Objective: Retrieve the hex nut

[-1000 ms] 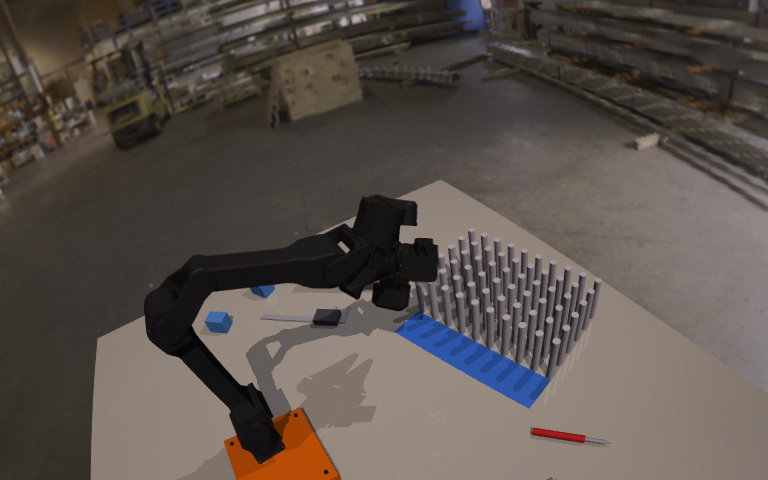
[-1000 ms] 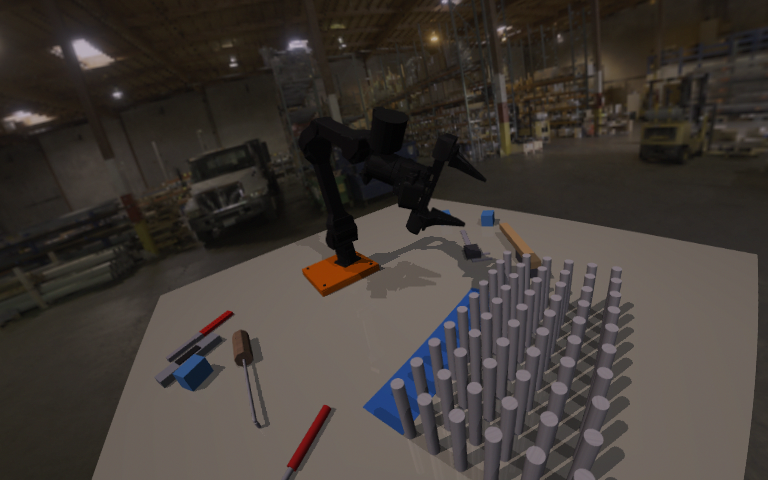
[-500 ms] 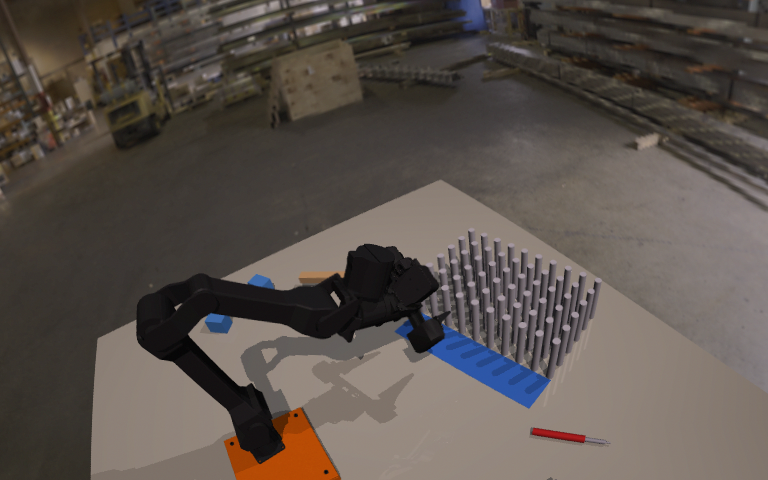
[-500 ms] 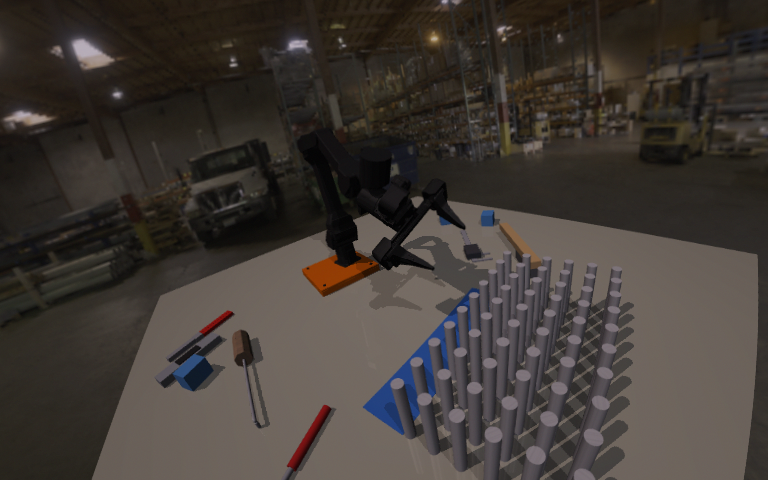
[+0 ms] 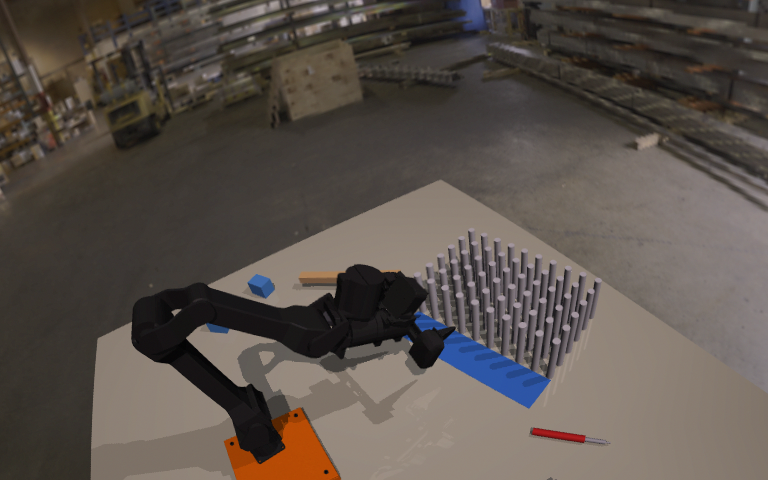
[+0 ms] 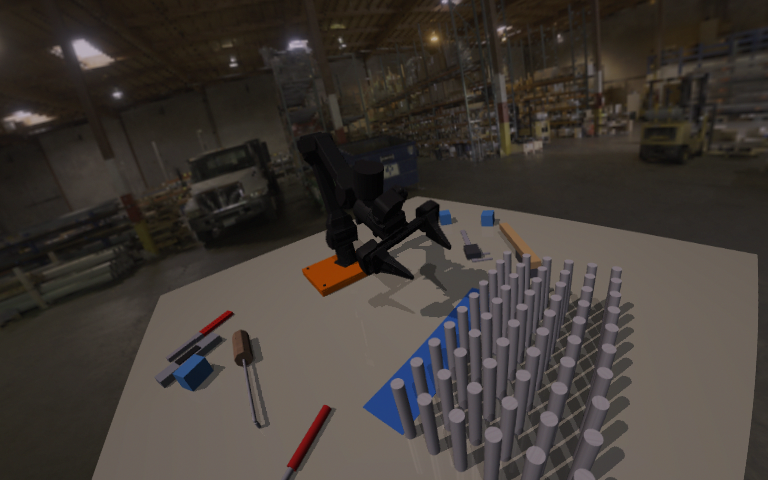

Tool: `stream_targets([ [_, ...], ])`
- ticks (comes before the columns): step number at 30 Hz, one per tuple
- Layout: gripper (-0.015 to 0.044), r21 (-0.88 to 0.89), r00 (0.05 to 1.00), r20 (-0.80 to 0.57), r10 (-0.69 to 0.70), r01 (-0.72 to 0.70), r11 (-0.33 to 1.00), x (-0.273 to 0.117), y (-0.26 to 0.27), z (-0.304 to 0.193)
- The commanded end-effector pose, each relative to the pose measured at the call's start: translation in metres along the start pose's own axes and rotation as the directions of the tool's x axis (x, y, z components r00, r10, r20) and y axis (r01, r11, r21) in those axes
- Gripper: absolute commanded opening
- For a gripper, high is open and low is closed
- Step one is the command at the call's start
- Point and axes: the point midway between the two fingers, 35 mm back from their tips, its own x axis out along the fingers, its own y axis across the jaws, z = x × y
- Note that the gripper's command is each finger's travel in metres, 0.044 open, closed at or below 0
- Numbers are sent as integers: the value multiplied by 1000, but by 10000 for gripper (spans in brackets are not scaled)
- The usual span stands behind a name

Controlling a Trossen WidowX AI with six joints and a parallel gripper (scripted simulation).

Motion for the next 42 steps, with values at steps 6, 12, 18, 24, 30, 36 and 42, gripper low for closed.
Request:
stream_targets([
  [6, 440, -8, 1000, -2, -7, 7, 1000, -1, -2, -3],
  [12, 440, -8, 1000, -2, -7, 7, 1000, -1, -2, -3],
  [18, 440, -8, 1000, -2, -7, 7, 1000, -1, -2, -3],
  [24, 440, -8, 1000, -2, -7, 7, 1000, -1, -2, -3],
  [30, 440, 210, 995, -47, -86, 94, 973, 1, -42, 5],
  [36, 440, 689, 956, -162, -245, 287, 665, -19, -140, 18],
  [42, 440, 924, 906, -257, -336, 332, 190, -59, -217, 21],
])
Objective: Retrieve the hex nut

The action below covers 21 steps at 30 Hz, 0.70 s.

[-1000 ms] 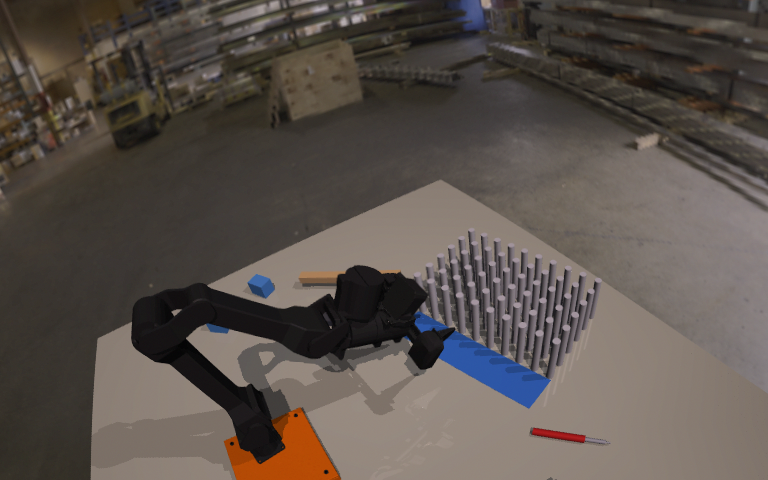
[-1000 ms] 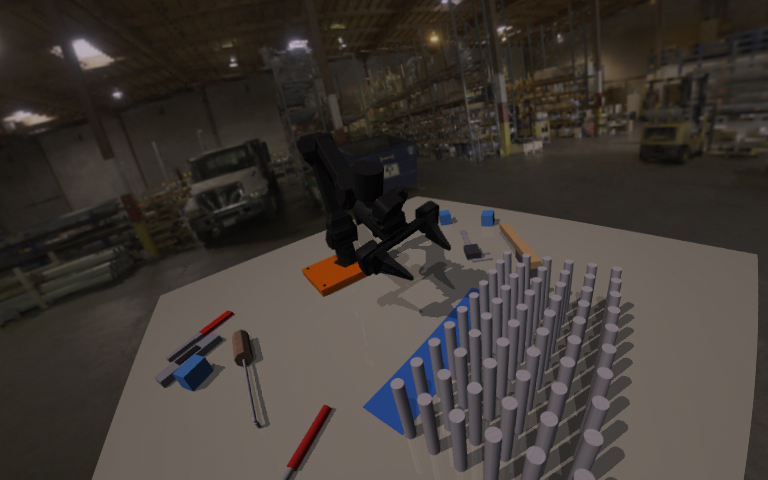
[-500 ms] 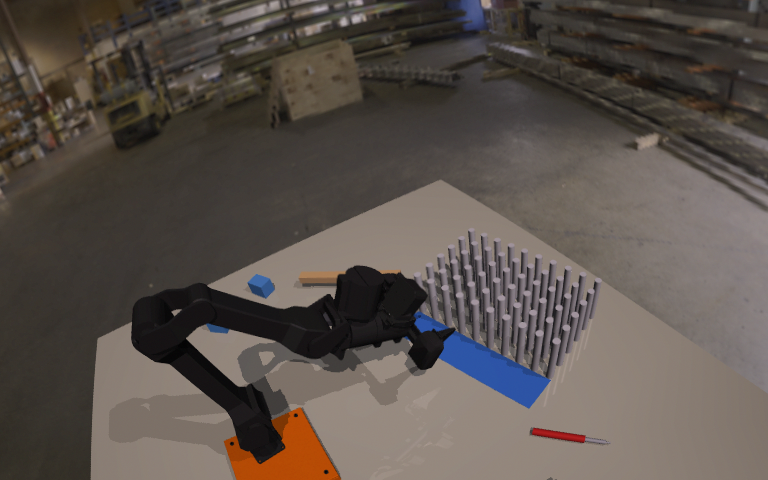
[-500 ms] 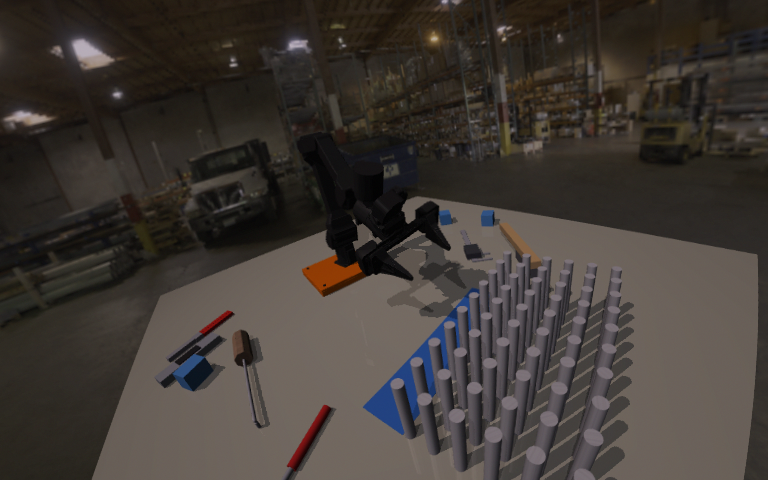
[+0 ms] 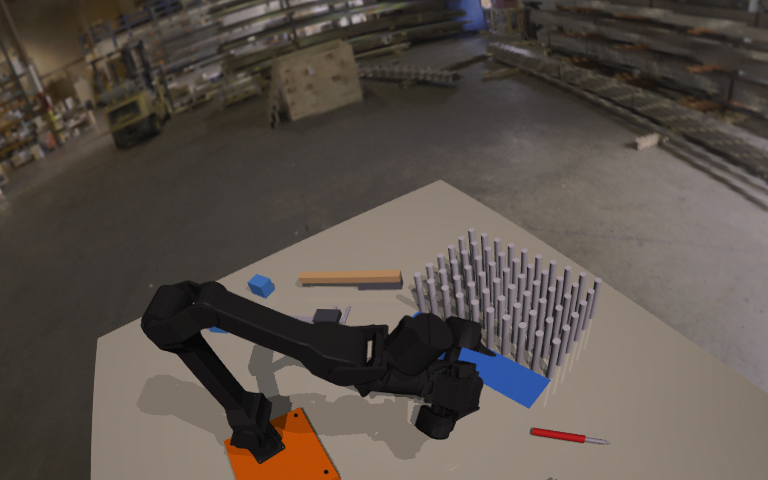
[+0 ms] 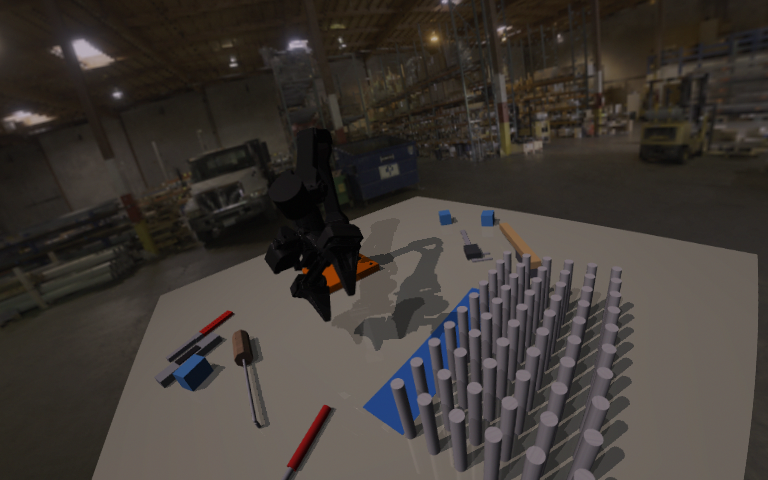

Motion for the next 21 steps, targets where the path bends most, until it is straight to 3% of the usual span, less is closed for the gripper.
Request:
stream_targets([
  [1, 440, 432, 994, 12, -108, 92, 897, -17, -43, 56],
  [5, 440, 707, 984, 12, -176, 116, 697, -39, -78, 90],
  [9, 440, 907, 973, 6, -230, 92, 412, -67, -114, 119],
  [16, 440, 987, 957, -6, -291, -42, -157, -125, -171, 154],
  [21, 440, 983, 956, -6, -292, -48, -177, -128, -173, 154],
])
